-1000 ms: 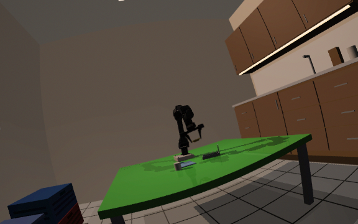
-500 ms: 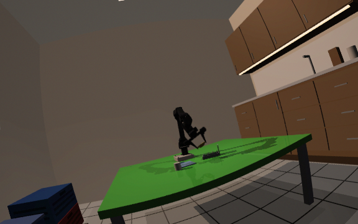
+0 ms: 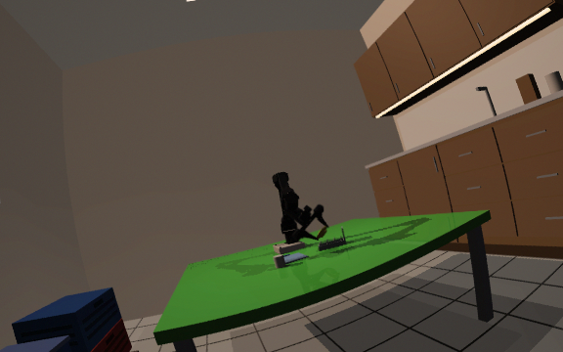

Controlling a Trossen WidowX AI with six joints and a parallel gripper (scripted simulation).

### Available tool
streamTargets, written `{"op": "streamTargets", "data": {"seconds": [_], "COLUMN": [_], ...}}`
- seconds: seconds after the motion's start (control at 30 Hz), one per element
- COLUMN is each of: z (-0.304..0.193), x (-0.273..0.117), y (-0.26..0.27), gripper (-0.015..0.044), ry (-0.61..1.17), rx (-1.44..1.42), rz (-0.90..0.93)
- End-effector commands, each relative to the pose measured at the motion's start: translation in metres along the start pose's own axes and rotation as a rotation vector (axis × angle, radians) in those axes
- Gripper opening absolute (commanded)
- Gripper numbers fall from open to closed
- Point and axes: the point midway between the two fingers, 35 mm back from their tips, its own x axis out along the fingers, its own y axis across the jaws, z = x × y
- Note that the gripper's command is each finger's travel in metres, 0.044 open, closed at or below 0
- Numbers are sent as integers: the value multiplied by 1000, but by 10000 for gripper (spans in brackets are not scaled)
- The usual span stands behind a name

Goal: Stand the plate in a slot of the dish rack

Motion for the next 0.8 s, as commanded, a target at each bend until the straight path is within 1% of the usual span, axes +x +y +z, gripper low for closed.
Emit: {"op": "streamTargets", "data": {"seconds": [0.0,0.37,0.77], "z": [-2,-3,-17], "x": [7,14,11], "y": [-4,-11,-13], "gripper": [0,0,0], "ry": [-30,-143,-259], "rx": [-41,-185,-368], "rz": [57,209,356]}}
